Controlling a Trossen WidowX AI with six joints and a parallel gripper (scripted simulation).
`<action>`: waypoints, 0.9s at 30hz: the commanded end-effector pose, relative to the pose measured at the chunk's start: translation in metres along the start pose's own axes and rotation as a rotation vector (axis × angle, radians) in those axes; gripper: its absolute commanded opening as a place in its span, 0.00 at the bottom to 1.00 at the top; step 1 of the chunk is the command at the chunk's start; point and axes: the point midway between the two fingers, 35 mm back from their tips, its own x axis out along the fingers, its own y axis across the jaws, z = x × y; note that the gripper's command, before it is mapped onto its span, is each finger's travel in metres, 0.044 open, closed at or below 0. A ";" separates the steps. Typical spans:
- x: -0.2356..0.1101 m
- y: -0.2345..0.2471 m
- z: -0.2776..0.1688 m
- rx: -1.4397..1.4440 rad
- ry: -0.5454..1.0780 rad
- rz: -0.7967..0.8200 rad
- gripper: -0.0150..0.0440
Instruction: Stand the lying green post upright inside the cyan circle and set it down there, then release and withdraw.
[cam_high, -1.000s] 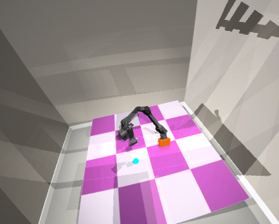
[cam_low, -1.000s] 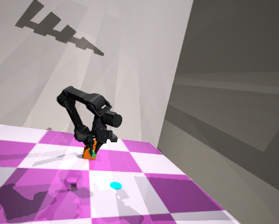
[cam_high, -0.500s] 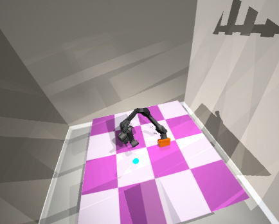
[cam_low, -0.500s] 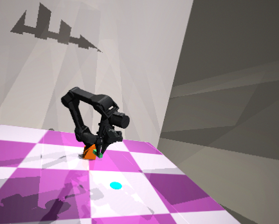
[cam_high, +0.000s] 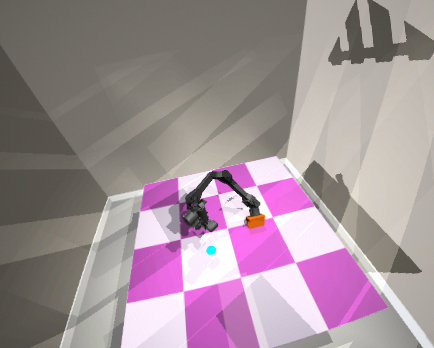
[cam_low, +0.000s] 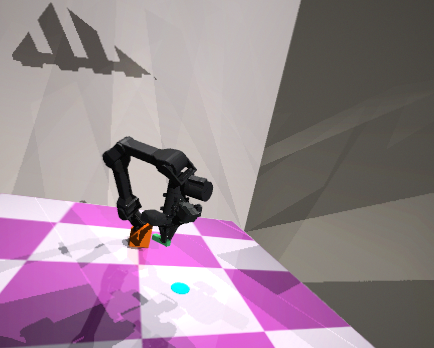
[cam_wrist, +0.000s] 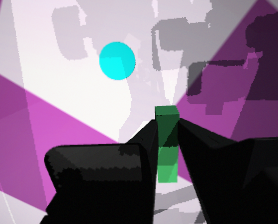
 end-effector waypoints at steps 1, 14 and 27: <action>-0.001 0.008 0.007 -0.061 -0.002 0.003 0.29; -0.001 0.030 0.024 -0.257 0.000 0.005 0.29; 0.001 0.053 0.039 -0.453 0.003 0.007 0.29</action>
